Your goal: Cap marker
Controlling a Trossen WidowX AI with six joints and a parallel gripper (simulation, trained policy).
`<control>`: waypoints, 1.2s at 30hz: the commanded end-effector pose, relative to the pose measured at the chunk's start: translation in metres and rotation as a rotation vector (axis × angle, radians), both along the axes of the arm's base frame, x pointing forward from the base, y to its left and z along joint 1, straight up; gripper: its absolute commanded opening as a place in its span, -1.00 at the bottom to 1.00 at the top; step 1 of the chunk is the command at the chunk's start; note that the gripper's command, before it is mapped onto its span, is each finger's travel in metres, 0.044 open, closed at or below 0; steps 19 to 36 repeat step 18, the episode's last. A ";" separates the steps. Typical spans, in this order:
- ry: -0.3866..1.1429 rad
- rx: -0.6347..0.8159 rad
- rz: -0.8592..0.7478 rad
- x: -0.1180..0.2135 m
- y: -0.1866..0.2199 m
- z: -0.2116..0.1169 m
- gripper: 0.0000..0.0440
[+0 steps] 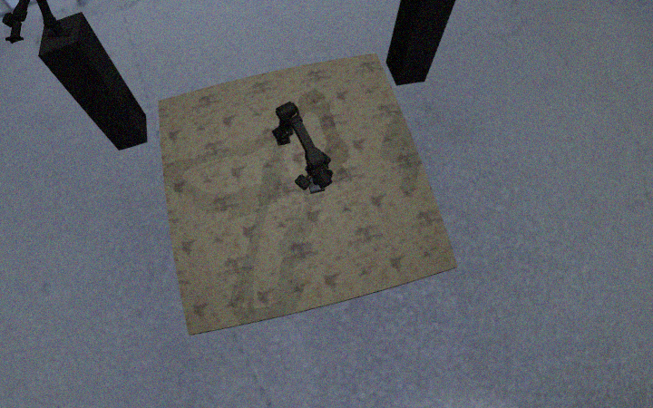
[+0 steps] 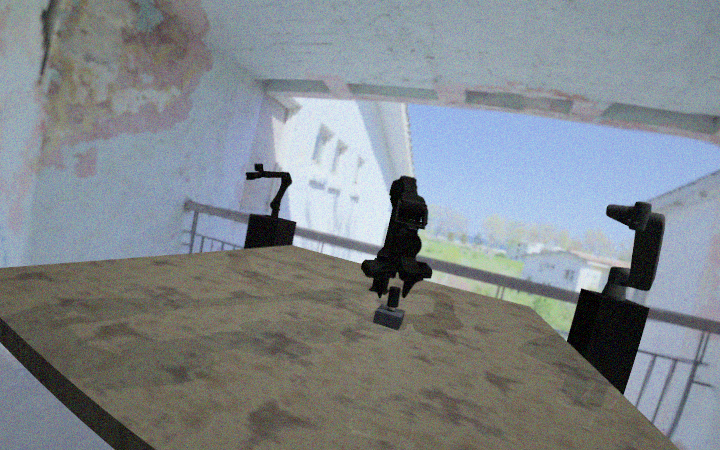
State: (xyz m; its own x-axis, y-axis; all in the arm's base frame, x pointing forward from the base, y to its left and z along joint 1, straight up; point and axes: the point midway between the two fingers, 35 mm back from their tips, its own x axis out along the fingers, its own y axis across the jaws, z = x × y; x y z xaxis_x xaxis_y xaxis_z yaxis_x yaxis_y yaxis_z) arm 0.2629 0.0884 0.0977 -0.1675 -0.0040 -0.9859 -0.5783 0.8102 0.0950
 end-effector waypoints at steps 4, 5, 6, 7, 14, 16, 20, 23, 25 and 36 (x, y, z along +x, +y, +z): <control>-0.040 0.025 0.013 -0.001 0.002 0.004 1.00; -0.051 0.030 0.014 0.000 0.003 0.006 1.00; -0.062 0.035 0.014 0.002 0.004 0.008 1.00; -0.072 0.040 0.014 0.003 0.004 0.010 1.00; -0.140 0.069 0.026 0.010 0.007 0.033 1.00; -0.154 0.076 0.033 0.011 0.007 0.038 1.00; -0.167 0.082 0.037 0.011 0.007 0.042 1.00; -0.167 0.082 0.037 0.011 0.007 0.042 1.00; -0.167 0.082 0.037 0.011 0.007 0.042 1.00; -0.167 0.082 0.037 0.011 0.007 0.042 1.00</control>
